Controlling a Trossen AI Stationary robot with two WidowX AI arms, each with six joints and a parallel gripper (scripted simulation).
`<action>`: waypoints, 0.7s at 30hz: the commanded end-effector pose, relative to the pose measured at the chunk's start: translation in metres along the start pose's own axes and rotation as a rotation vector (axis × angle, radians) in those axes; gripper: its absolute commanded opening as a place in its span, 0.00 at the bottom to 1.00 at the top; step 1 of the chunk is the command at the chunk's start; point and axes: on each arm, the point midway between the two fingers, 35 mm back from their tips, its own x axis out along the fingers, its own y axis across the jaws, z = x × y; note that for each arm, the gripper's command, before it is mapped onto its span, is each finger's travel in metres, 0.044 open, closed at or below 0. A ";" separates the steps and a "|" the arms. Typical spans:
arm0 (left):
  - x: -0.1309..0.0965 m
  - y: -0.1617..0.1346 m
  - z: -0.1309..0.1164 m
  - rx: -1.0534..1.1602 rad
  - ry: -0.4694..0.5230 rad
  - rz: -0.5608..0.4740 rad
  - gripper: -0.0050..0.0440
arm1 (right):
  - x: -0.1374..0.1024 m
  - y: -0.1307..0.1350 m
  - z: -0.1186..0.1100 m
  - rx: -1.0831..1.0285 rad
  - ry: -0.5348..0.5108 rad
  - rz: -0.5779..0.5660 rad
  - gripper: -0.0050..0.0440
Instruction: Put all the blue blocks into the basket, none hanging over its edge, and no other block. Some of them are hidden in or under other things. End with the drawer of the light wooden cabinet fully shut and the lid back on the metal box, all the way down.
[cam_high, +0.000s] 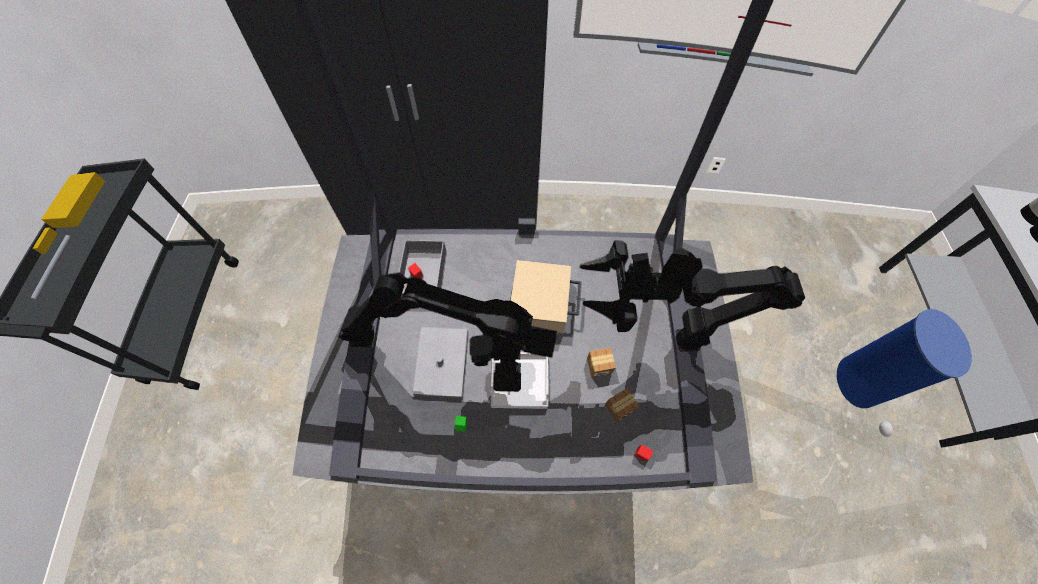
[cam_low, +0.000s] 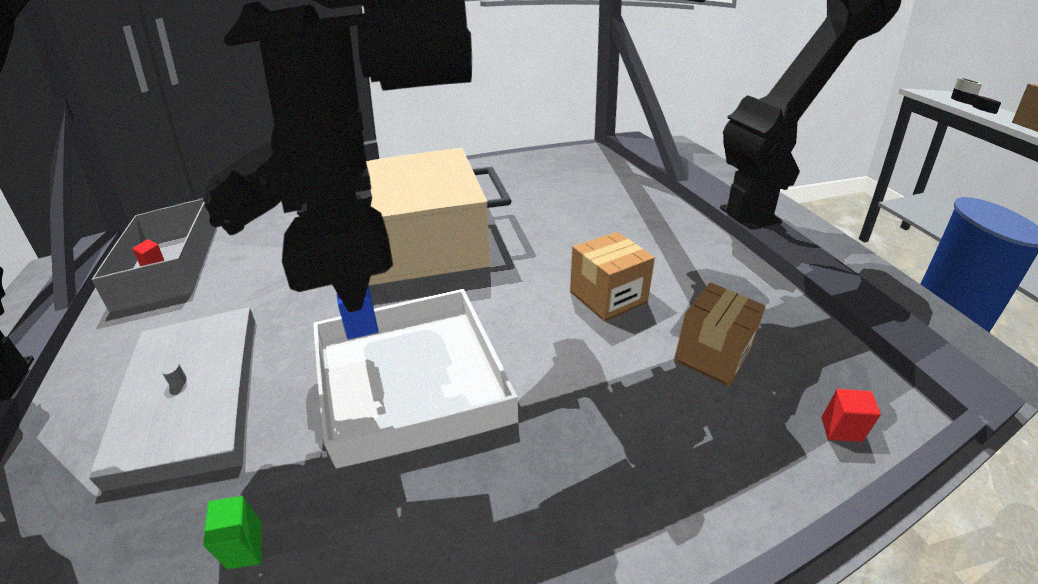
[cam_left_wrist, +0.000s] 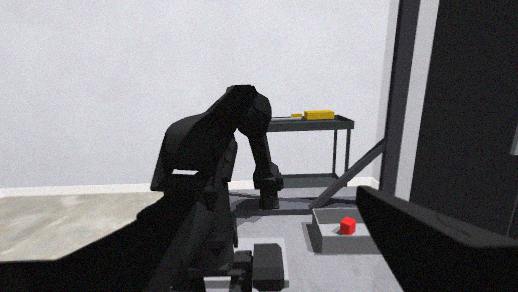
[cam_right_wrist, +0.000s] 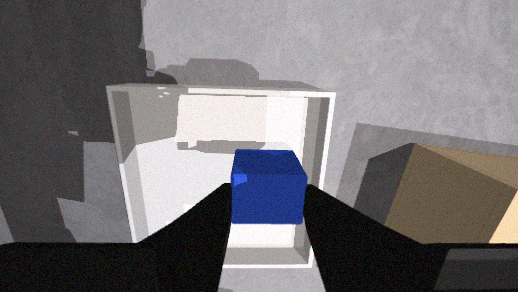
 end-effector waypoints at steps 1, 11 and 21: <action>-0.003 0.000 0.009 0.000 -0.027 0.000 0.92 | -0.019 -0.001 -0.002 -0.001 0.058 0.014 0.00; -0.003 0.000 0.009 0.000 -0.027 0.000 0.92 | -0.011 0.000 -0.002 0.002 0.060 0.015 0.00; -0.003 0.000 0.009 0.000 -0.027 0.000 0.92 | 0.013 0.000 -0.001 0.001 0.021 0.007 0.00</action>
